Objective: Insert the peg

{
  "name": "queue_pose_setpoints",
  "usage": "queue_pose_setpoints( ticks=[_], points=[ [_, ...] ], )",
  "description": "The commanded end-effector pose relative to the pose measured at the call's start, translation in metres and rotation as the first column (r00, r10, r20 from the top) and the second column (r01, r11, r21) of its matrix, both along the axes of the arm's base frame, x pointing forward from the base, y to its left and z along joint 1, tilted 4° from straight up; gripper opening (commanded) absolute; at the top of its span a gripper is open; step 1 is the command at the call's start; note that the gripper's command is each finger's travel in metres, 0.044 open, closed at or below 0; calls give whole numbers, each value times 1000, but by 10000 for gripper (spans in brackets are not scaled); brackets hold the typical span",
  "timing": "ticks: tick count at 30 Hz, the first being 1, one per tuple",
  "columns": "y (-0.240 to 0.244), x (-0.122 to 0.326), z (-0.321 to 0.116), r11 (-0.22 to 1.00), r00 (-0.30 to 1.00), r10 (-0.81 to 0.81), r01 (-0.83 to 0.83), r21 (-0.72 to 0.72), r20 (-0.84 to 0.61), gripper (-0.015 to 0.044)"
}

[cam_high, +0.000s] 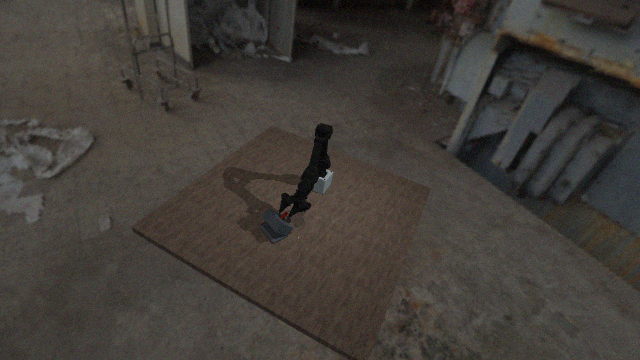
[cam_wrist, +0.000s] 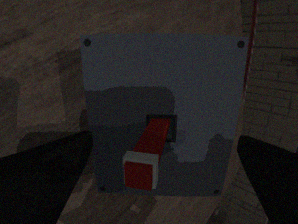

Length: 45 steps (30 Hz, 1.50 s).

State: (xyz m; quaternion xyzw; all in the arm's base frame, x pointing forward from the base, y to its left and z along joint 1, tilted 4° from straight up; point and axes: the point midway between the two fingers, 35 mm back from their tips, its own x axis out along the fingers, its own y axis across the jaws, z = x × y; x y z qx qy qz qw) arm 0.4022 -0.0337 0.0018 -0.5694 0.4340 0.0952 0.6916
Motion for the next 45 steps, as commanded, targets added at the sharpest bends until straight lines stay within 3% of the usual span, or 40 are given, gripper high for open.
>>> queue_pose_setpoints(
  ticks=[1, 45],
  points=[
    [3, -3, 5, 1000, 1000, -1, 1, 0, 2, 440],
    [27, -33, 48, 1000, 1000, 2, -2, 2, -8, 440]
  ],
)
